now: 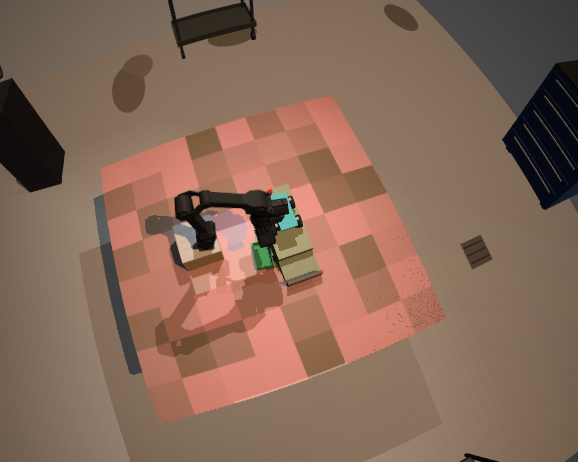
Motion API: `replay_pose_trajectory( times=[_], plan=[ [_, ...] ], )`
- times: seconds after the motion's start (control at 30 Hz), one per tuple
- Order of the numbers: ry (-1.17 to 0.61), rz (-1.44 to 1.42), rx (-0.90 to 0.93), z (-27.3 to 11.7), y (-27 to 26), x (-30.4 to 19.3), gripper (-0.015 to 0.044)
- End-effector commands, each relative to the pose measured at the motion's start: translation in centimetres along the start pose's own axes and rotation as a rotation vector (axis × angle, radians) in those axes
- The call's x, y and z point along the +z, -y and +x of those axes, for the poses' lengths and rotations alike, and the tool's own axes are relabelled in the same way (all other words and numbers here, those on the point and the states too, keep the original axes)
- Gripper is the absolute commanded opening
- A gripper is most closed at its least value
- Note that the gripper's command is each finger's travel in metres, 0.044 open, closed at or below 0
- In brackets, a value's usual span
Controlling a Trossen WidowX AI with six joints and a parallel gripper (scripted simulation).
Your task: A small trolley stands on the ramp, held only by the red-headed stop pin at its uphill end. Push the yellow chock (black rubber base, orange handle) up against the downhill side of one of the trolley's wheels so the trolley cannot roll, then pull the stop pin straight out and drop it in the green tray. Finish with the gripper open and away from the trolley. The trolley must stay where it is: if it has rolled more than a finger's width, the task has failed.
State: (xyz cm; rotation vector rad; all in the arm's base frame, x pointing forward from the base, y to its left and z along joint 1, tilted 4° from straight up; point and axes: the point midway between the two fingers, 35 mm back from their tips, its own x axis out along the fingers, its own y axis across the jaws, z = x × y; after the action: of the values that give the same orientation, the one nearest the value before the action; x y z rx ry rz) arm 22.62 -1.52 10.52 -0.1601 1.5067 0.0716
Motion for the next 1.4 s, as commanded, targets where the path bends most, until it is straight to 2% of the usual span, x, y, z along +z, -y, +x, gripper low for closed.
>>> replay_pose_trajectory(
  times=[0.0,0.63,0.87,1.37],
  plan=[
    [-0.001,-0.001,0.002,0.1,1.5,0.5,0.0000],
    [0.000,-0.001,-0.005,0.2,8.9,2.5,0.0000],
    [0.000,-0.002,0.107,0.2,9.5,2.6,0.0000],
    [0.002,-0.001,0.111,0.8,9.8,5.2,0.0000]
  ],
)
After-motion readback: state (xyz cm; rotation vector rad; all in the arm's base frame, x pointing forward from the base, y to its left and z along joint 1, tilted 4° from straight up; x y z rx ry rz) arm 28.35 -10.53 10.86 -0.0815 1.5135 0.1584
